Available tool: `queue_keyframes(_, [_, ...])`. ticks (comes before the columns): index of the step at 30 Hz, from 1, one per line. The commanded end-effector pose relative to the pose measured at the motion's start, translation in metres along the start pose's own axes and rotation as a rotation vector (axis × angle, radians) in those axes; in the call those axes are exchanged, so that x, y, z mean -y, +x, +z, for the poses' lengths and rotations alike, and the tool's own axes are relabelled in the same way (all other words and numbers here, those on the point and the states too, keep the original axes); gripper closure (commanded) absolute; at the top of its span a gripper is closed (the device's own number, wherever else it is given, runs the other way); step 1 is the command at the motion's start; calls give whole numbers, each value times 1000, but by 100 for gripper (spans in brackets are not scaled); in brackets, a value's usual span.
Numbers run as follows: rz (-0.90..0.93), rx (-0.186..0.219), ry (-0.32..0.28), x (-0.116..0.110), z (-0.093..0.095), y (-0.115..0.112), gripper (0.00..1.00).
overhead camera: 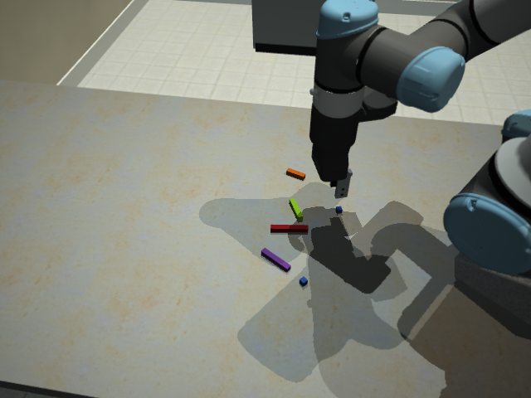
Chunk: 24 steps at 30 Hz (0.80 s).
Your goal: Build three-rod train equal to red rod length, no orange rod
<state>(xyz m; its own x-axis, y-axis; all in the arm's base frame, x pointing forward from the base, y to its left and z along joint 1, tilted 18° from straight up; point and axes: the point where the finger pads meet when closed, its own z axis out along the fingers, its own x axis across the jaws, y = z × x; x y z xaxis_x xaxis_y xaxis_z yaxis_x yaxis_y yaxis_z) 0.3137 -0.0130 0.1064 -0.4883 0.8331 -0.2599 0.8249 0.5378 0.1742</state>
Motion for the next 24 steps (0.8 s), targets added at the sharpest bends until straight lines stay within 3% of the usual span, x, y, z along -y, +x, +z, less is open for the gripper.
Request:
queue_keyframes(1, [0,0,0,0,5,0,46])
queue_keyframes(24, [0,0,0,0,35,0,46])
